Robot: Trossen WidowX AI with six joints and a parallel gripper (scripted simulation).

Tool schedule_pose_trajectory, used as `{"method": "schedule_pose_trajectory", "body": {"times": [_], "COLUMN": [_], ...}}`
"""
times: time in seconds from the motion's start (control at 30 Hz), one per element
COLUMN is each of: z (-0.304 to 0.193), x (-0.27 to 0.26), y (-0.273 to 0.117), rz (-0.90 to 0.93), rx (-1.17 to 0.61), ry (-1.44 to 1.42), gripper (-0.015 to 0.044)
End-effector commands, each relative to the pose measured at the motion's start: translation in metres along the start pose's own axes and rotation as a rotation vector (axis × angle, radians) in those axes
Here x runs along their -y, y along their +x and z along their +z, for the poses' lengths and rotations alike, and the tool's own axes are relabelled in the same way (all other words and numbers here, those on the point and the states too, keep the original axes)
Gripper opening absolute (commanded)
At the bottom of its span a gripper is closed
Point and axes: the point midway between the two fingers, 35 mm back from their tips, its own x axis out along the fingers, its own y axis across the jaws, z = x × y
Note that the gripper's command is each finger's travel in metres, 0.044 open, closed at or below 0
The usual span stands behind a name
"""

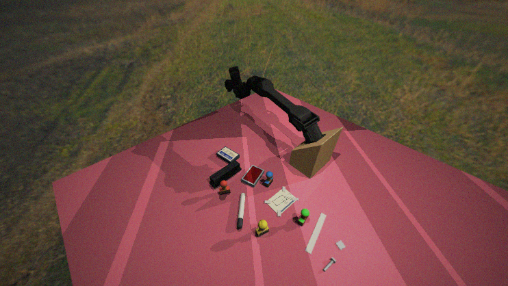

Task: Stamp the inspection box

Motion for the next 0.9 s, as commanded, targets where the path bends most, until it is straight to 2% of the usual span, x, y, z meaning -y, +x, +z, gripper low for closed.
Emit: {"method": "schedule_pose_trajectory", "body": {"times": [0.0, 0.2, 0.57, 0.87], "z": [0.001, 0.042, 0.148, 0.214], "x": [0.0, 0.004, 0.027, 0.047], "y": [0.0, -0.021, -0.093, -0.157], "rz": [0.001, 0.049, 0.193, 0.325], "rx": [0.001, 0.07, 0.259, 0.382], "ry": [0.002, 0.084, 0.305, 0.466], "gripper": [0.0374, 0.0218, 0.0218, 0.0218]}}
